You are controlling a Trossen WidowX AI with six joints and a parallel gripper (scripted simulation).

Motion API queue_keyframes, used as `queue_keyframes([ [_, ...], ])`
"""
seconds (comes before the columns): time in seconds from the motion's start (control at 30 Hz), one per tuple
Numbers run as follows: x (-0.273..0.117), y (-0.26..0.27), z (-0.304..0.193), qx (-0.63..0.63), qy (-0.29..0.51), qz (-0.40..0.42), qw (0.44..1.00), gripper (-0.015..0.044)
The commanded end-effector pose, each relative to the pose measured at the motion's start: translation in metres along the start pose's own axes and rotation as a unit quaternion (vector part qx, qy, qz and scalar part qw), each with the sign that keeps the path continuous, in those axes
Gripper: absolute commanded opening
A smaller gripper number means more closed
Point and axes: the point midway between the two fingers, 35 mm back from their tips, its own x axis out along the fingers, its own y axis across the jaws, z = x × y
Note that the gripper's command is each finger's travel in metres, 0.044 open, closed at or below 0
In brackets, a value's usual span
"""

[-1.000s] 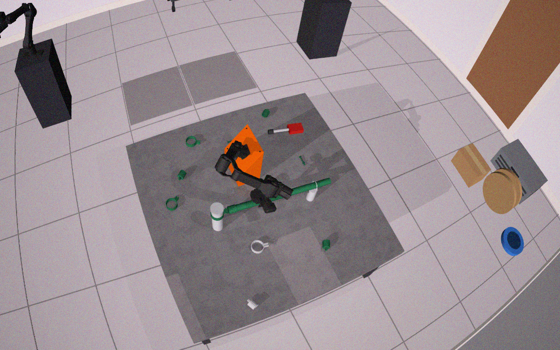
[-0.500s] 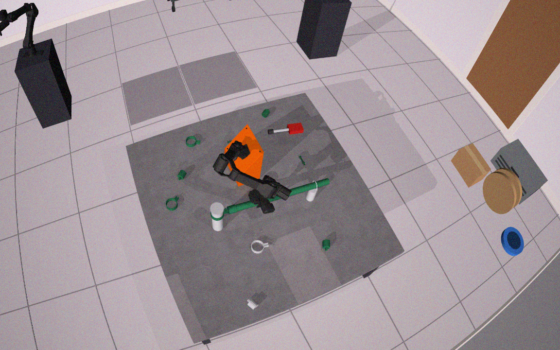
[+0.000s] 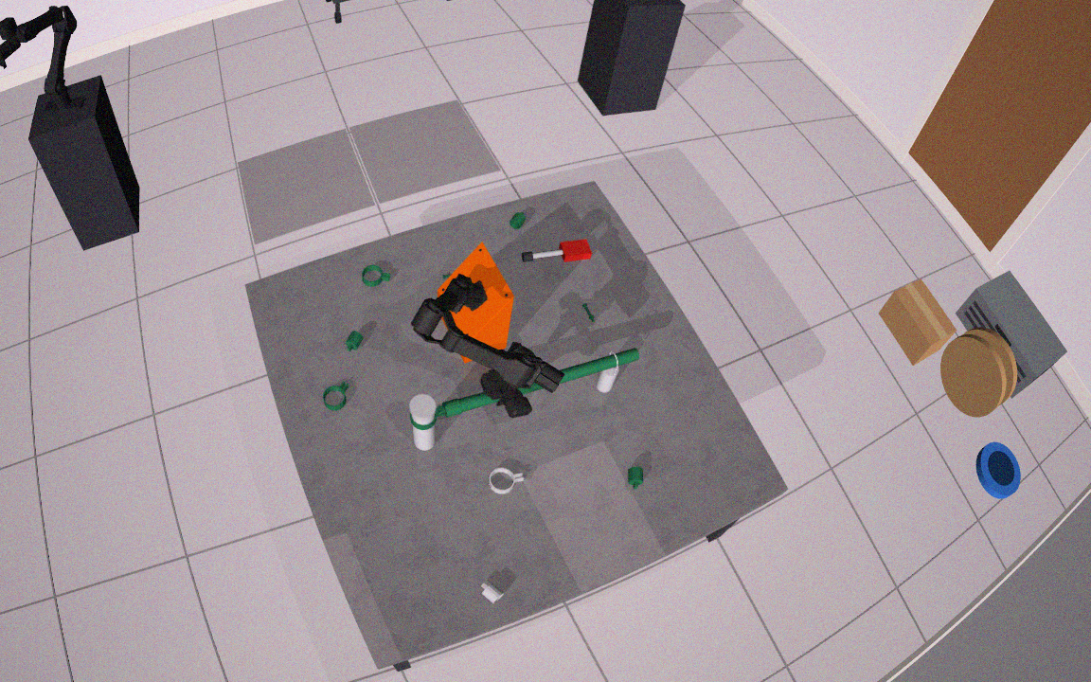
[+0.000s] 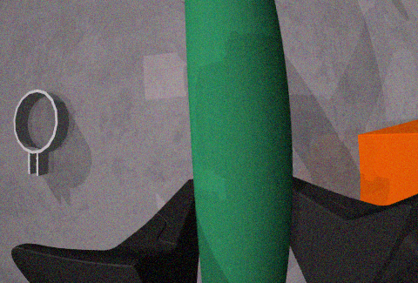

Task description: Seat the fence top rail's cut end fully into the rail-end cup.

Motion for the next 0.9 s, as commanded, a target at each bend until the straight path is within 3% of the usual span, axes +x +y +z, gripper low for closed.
queue_keyframes([
  [0.0,-0.0011,0.0013,0.0048,0.001,-0.003,0.006,1.0,0.0],
  [0.53,0.0014,-0.0001,0.0048,0.0,0.0,0.0,1.0,0.0],
  [0.87,0.0006,0.0,0.0044,0.0,0.0,0.0,1.0,0.0262],
])
